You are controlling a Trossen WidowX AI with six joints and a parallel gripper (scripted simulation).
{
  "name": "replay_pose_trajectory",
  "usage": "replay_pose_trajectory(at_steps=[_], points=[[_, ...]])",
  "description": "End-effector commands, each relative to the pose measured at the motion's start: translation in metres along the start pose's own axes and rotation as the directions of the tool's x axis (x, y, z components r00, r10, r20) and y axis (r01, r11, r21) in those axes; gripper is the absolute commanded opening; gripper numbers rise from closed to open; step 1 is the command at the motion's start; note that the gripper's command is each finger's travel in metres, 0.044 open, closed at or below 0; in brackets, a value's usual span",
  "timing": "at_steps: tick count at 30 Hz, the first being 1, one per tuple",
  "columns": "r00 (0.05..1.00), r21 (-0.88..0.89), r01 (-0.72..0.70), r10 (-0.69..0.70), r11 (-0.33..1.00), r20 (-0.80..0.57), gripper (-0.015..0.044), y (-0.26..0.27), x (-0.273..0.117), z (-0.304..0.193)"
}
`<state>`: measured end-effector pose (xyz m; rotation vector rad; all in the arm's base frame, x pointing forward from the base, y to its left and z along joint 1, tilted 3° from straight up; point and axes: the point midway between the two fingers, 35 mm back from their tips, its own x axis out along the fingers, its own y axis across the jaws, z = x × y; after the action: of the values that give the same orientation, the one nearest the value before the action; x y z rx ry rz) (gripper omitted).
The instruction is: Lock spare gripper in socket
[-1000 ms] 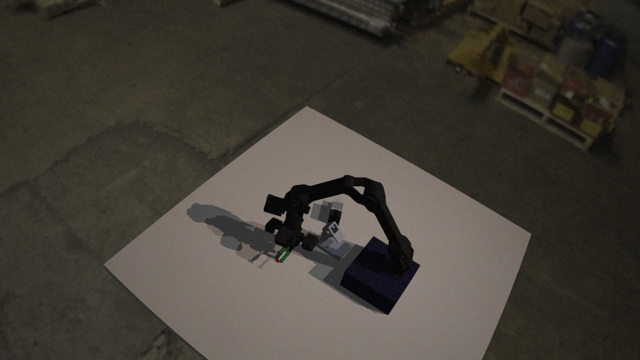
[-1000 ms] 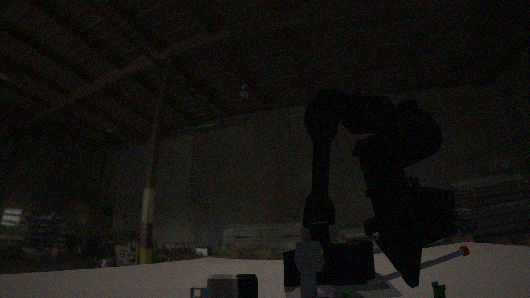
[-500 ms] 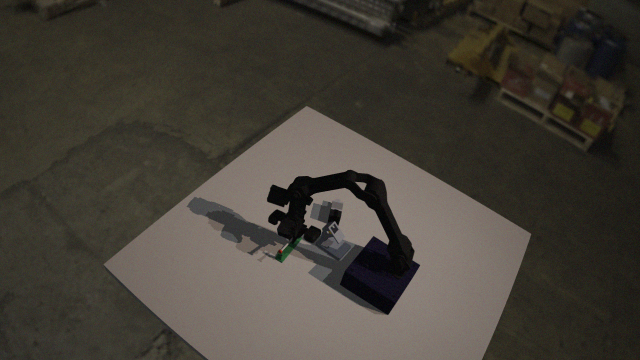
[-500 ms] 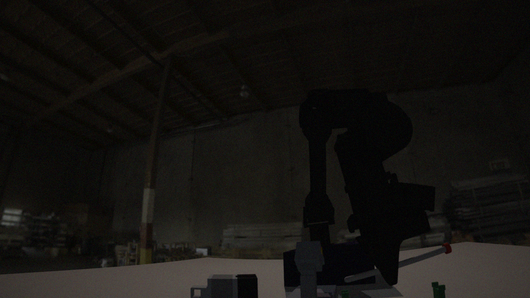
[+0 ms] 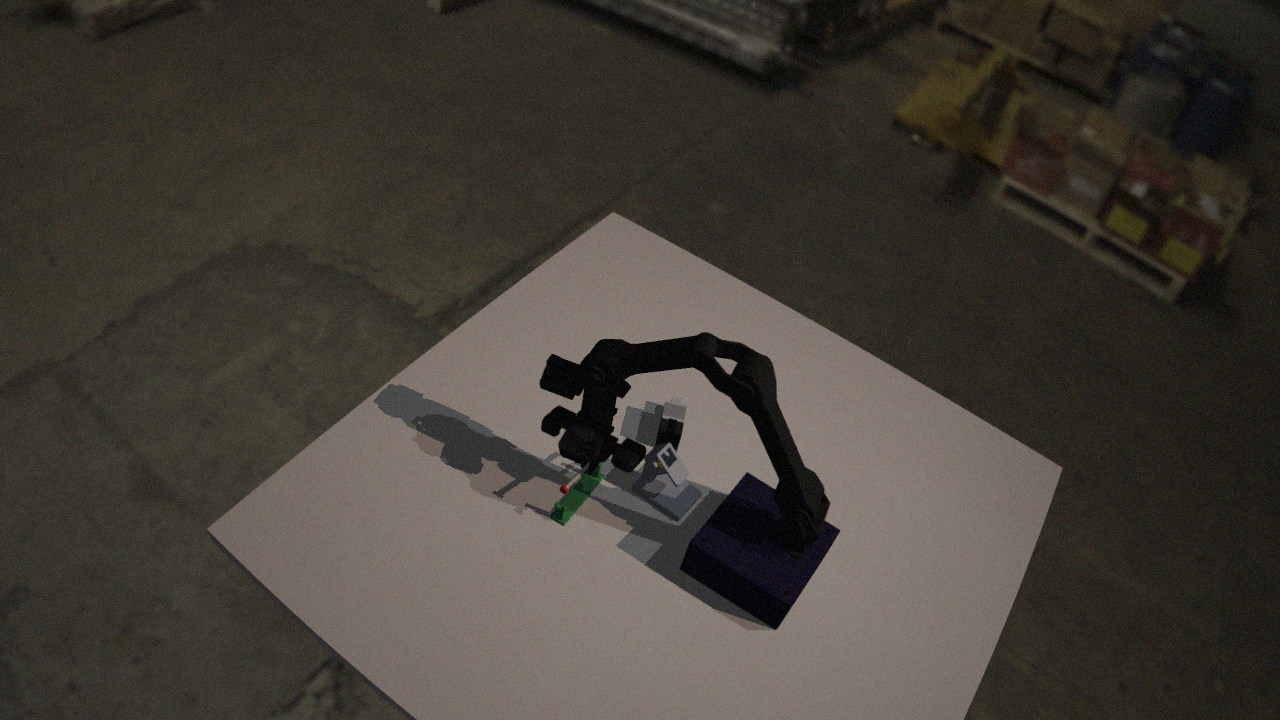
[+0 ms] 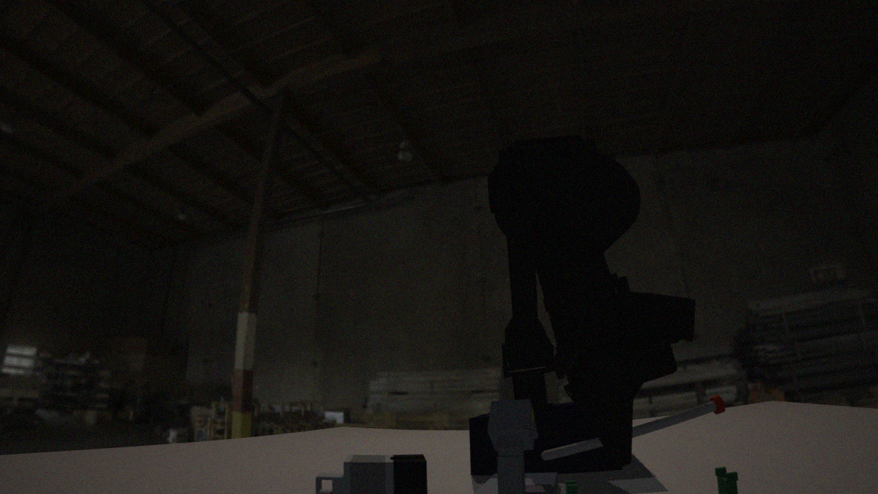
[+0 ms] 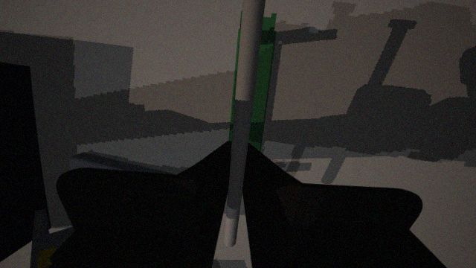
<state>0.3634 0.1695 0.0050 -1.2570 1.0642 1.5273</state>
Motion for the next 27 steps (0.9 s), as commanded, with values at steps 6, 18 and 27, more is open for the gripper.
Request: replay_pose_trajectory(at_steps=[6,18,27], points=[[1.0,-0.003,-0.002,0.002,1.0,-0.002,0.0,-0.003,0.012,-0.004],[1.0,-0.003,0.008,-0.008,1.0,0.001,0.0,-0.004,0.028,-0.007],[1.0,-0.003,0.012,-0.012,1.0,0.002,0.0,-0.005,0.039,-0.009]])
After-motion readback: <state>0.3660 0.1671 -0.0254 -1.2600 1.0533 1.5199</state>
